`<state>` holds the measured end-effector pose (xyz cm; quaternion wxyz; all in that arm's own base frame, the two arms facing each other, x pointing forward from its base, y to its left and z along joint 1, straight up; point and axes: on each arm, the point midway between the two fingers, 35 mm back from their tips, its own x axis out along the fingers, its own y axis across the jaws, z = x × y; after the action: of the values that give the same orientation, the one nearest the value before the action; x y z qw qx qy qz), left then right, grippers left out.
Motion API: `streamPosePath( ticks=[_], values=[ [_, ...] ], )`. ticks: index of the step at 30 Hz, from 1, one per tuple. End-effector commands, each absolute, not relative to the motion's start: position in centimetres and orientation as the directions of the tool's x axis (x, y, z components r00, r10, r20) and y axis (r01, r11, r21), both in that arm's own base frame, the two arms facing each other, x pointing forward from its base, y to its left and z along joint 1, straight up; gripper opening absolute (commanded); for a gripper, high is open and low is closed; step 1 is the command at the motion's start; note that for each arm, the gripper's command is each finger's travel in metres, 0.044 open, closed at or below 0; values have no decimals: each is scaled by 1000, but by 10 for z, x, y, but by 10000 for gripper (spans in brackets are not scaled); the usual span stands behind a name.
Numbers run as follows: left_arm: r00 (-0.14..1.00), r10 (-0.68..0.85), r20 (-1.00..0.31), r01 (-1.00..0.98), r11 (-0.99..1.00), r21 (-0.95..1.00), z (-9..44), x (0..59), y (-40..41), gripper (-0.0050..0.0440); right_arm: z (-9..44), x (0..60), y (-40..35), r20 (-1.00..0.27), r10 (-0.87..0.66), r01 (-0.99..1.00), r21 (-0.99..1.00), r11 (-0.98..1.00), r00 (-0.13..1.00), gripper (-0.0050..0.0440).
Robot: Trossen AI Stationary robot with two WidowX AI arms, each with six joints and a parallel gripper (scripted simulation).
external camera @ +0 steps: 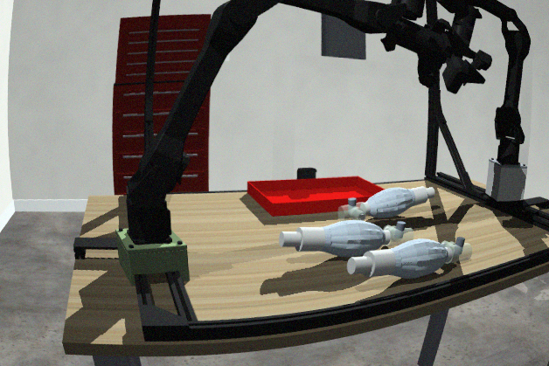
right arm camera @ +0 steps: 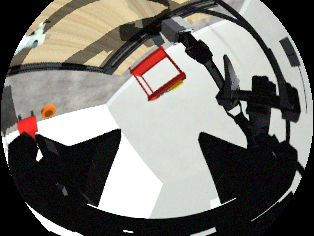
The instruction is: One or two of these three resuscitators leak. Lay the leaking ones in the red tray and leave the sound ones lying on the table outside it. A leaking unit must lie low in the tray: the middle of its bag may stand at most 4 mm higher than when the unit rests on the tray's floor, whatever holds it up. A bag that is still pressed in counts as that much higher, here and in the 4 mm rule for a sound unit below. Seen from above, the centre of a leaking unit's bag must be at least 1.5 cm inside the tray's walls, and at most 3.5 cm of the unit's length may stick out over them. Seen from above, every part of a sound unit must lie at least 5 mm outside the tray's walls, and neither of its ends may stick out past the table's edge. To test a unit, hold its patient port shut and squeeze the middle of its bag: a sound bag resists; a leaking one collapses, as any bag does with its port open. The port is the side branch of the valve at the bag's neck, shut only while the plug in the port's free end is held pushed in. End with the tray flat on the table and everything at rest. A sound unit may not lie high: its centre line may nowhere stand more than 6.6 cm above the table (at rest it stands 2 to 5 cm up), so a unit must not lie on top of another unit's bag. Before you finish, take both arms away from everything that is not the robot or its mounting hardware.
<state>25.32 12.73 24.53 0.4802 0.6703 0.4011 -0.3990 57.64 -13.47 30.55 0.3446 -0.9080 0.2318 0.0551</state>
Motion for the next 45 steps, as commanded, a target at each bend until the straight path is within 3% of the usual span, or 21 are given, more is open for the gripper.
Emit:
streamPosePath(
  ticks=[1,17,18,28,34,35,45],
  values=[
    [360,155,-920,921,-217,324,245,253,127,400,306,576,-135,-260,-383,-459,-600,-655,886,400],
    [360,155,-920,921,-217,324,245,253,127,400,306,576,-135,-260,-383,-459,-600,-655,886,400],
    [364,158,-918,927,-151,342,240,257,126,440,306,576,-135,-260,-383,-459,-599,-656,886,440],
    [417,183,-890,743,495,450,180,289,104,440,306,576,-135,-260,-383,-459,-599,-656,886,440],
    [417,183,-890,743,495,450,180,289,104,440,306,576,-135,-260,-383,-459,-599,-656,886,440],
    [416,177,-892,792,411,451,178,290,103,440,306,576,-135,-259,-383,-458,-600,-656,887,440],
    [474,190,-860,294,886,358,123,302,73,440,306,576,-135,-259,-383,-458,-600,-656,887,440]
  ],
)
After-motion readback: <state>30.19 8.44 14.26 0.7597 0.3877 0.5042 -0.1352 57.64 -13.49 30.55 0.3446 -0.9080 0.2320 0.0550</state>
